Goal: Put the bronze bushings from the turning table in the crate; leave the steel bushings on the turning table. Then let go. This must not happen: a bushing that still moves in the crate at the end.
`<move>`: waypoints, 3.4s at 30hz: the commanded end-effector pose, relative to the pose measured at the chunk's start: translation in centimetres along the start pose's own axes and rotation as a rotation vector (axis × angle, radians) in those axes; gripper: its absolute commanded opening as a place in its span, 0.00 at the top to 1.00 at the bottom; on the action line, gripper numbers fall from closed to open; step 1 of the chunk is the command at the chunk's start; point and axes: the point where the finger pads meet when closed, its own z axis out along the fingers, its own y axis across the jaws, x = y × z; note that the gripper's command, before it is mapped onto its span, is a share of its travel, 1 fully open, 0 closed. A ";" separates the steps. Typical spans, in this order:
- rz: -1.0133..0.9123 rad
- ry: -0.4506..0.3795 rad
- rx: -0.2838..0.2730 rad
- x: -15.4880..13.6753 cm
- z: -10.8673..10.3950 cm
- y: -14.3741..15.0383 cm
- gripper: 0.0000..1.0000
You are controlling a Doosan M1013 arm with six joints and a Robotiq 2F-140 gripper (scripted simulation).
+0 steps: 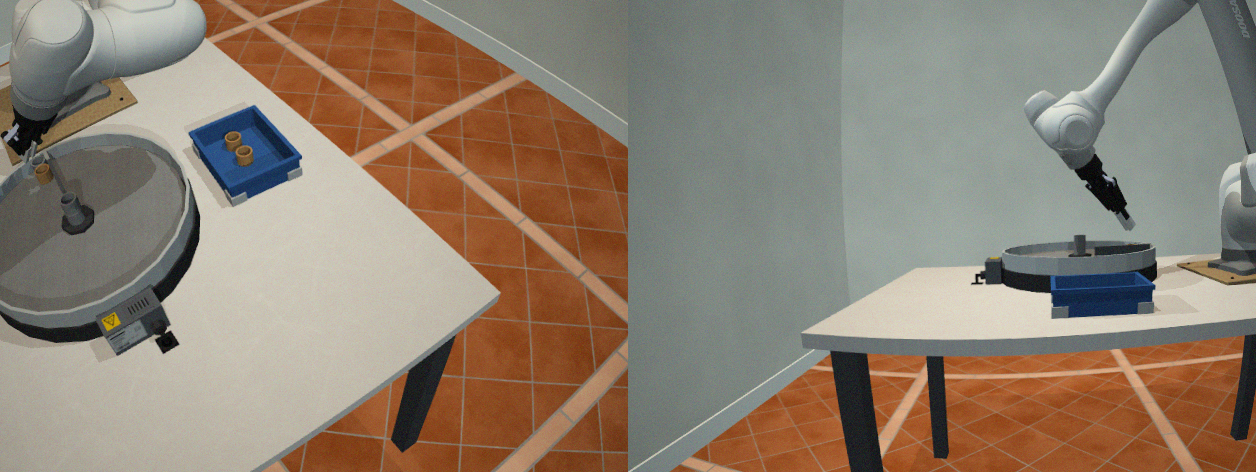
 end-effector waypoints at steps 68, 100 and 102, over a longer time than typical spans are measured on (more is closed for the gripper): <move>0.000 0.000 0.000 -2.1 2.6 0.0 0.94; 0.000 0.000 0.000 -2.3 2.8 0.0 0.94; 0.000 0.000 0.000 -2.6 3.0 0.0 0.94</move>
